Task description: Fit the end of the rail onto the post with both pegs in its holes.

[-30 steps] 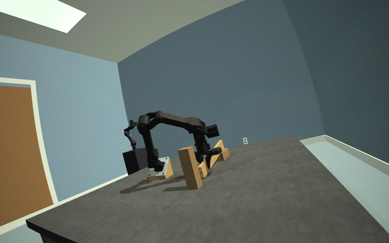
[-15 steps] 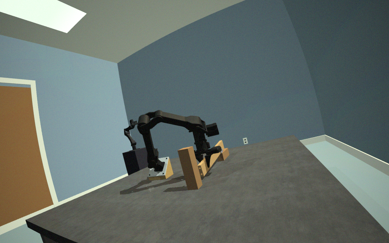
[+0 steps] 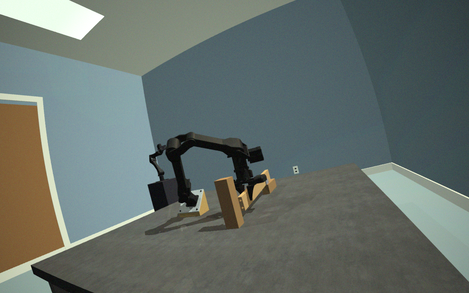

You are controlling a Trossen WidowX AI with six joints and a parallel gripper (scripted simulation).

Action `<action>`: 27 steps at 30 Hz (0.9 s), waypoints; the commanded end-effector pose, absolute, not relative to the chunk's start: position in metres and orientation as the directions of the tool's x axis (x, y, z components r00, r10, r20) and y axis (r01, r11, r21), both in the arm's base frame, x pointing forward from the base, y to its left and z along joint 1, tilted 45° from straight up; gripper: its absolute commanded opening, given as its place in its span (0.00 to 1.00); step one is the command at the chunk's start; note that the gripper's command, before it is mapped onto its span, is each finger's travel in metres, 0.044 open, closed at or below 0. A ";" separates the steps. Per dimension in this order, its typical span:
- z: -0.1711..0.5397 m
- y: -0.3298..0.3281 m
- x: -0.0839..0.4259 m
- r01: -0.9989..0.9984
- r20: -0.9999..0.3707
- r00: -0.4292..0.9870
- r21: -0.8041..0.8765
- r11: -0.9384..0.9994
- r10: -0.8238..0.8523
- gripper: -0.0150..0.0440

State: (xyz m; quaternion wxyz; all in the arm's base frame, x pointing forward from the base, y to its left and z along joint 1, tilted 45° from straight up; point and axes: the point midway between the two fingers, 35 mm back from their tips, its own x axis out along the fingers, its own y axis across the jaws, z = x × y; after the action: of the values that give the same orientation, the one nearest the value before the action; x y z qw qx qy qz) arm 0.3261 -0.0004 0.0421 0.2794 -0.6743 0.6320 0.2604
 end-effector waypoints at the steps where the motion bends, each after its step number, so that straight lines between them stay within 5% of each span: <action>1: 0.044 0.004 0.326 -0.998 -0.713 0.067 -0.050 -0.045 -0.698 0.25; 27: 0.053 0.013 0.325 -0.998 -0.714 0.067 -0.050 -0.045 -0.697 0.25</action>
State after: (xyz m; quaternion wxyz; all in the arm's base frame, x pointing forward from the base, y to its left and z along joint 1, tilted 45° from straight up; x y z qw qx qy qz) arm 0.3252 0.0088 0.0519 0.2786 -0.6752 0.6318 0.2594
